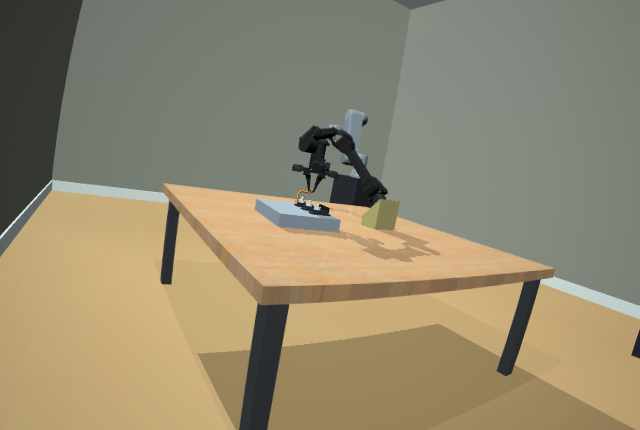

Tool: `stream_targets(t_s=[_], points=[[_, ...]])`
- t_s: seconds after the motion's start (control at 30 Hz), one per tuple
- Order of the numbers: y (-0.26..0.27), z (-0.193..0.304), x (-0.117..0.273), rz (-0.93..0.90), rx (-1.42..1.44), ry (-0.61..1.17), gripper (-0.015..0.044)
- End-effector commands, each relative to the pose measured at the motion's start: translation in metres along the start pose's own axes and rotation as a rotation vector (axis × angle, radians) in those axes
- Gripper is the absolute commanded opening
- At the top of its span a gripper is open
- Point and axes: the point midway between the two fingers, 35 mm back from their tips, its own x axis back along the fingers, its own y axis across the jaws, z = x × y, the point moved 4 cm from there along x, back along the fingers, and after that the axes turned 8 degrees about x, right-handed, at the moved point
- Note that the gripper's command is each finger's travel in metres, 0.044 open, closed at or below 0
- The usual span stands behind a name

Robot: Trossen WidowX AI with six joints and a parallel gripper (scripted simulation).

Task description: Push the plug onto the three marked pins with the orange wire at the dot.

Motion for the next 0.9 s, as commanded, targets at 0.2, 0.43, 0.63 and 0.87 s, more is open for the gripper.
stream_targets(t_s=[0.2,0.43,0.63,0.87], points=[[0.022,-0.009,0.002,0.0,0.358,-0.009,0.0],[0.036,-0.014,0.002,0.0,0.601,-0.01,0.0],[0.049,-0.018,0.002,0.0,0.81,-0.01,0.0],[0.064,-0.022,0.001,0.0,1.053,-0.008,0.0]])
